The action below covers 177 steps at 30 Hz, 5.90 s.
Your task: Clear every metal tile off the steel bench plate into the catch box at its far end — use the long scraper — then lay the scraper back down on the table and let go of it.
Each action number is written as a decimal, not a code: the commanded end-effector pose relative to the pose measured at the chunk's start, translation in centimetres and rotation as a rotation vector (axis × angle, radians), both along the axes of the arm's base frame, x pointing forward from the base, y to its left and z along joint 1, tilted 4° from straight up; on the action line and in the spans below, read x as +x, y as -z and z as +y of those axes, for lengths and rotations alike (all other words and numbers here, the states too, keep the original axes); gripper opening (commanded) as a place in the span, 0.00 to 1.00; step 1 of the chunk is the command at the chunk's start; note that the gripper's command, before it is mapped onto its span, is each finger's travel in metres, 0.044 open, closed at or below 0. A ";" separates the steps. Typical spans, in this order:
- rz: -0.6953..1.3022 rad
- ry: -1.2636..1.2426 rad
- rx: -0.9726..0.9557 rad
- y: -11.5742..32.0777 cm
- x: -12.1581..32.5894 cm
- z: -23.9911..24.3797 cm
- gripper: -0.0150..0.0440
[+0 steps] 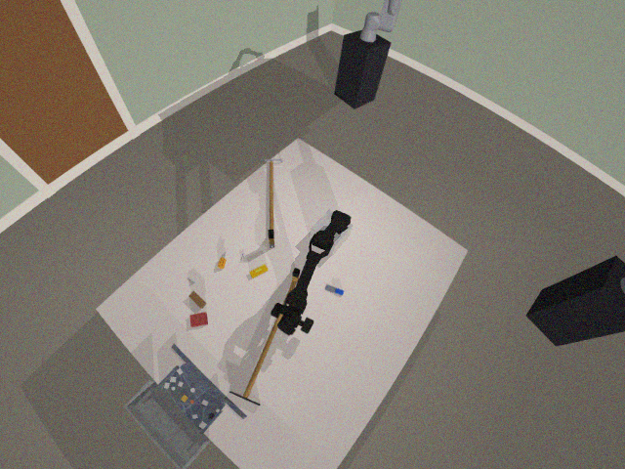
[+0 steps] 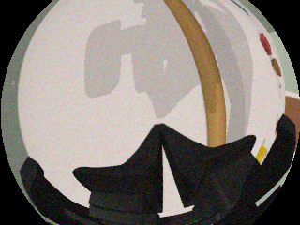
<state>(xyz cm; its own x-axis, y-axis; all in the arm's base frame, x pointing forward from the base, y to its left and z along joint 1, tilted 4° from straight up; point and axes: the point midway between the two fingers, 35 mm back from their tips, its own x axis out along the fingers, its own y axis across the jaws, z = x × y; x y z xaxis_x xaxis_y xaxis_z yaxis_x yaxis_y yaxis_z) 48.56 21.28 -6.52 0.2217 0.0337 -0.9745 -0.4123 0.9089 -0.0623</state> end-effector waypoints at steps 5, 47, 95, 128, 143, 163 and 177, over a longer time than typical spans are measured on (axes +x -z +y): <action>0.003 0.002 -0.001 0.1 0.4 -0.8 0.25; 0.002 0.002 -0.004 -0.2 2.7 -4.3 0.25; 0.008 -0.005 -0.003 -7.0 3.4 -5.5 0.25; 0.009 -0.010 -0.002 -10.0 3.0 -5.4 0.25; 0.009 -0.010 -0.002 -10.0 3.0 -5.4 0.25; 0.009 -0.010 -0.002 -10.0 3.0 -5.4 0.25; 0.009 -0.010 -0.002 -10.0 3.0 -5.4 0.25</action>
